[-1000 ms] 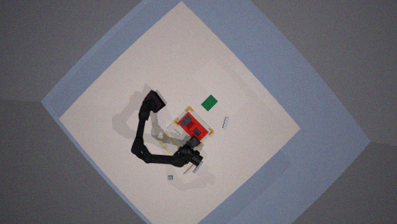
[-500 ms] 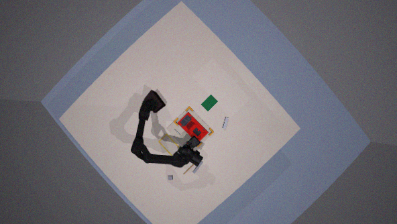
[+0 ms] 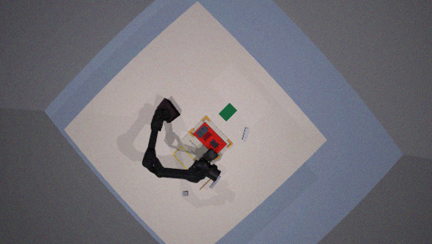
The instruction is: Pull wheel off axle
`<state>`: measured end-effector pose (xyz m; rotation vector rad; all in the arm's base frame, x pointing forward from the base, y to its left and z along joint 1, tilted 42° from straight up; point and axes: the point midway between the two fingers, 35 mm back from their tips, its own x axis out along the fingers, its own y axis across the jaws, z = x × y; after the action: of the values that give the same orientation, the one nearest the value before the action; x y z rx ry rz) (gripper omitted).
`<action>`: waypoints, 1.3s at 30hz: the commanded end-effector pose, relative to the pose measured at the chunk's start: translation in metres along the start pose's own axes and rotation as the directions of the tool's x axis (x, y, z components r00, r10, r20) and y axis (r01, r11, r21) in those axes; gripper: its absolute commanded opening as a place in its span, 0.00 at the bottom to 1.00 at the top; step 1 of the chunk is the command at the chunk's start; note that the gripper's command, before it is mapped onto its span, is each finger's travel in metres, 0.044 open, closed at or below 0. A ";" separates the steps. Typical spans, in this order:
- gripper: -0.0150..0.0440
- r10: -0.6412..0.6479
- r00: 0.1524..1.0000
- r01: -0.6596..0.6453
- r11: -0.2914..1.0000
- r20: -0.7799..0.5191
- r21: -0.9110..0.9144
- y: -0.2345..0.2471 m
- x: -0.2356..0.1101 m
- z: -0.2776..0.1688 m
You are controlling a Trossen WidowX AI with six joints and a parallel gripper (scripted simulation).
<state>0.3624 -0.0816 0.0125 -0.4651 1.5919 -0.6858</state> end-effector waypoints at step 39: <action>0.25 0.002 1.000 -0.002 1.000 -0.002 -0.001 -0.062 -0.039 -0.036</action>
<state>0.3335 -0.0904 0.0777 -0.4571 1.5943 -0.6845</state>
